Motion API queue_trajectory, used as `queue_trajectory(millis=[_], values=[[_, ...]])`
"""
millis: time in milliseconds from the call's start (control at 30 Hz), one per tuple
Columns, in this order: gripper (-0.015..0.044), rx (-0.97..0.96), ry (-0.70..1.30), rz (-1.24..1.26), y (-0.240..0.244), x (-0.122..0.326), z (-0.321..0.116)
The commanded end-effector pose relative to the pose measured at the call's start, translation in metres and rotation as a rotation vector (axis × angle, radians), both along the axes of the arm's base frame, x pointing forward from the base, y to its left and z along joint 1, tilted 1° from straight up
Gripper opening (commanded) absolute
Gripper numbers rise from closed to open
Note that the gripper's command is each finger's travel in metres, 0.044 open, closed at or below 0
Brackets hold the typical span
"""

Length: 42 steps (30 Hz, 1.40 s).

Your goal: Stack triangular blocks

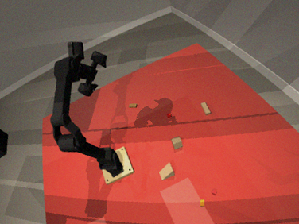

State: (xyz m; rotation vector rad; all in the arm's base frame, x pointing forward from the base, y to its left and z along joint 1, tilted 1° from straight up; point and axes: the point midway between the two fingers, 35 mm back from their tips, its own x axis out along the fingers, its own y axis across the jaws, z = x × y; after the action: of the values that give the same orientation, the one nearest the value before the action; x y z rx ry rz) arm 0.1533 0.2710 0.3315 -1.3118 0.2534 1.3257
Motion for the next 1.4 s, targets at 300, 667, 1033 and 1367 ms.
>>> queue_trajectory(millis=[300, 667, 1033, 1367], values=[[0.0440, -0.216, 0.178, -0.241, -0.108, 0.138, -0.090], [0.0440, -0.199, 0.395, -0.435, -0.252, 0.182, -0.160], [0.0440, -0.045, 0.546, -0.550, -0.369, 0.157, -0.211], [0.0440, -0.045, 0.545, -0.550, -0.366, 0.159, -0.221]])
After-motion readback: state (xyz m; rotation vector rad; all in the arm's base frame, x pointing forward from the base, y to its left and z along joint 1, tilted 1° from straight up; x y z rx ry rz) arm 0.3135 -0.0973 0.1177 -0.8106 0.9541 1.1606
